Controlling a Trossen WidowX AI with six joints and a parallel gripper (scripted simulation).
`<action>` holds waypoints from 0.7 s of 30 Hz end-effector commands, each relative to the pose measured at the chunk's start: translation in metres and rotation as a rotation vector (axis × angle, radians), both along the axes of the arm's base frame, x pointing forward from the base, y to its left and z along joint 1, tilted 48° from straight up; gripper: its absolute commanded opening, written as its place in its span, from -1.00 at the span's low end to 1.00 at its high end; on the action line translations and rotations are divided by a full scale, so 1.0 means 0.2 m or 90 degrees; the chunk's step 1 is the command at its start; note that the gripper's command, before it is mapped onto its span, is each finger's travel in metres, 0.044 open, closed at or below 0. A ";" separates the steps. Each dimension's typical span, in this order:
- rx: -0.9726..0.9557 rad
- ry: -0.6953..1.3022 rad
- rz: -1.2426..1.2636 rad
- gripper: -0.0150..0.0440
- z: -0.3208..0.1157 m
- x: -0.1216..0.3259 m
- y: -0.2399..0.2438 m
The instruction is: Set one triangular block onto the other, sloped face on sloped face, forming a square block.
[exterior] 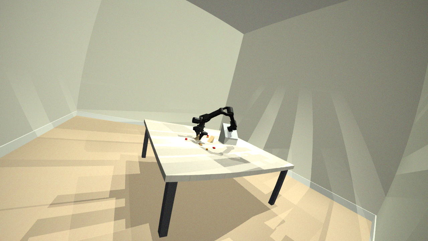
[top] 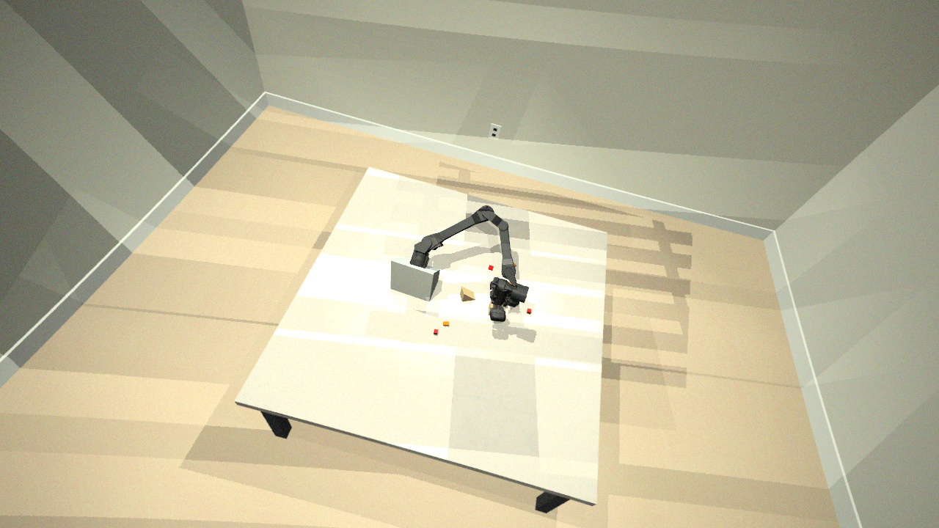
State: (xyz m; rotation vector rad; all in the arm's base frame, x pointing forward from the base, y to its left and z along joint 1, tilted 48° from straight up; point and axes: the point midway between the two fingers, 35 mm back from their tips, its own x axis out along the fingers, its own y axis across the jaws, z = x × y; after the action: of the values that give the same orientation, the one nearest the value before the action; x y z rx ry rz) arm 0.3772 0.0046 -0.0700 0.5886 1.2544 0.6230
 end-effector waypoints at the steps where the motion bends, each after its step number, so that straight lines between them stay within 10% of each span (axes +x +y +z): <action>1: 0.003 0.002 -0.002 -0.49 0.01 0.00 -0.01; 21: -0.001 0.000 0.000 -0.49 0.10 -0.03 -0.11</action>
State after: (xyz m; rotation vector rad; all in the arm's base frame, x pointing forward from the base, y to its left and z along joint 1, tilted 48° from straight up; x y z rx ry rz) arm 0.3693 -0.0143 -0.0526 0.5991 1.2631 0.6252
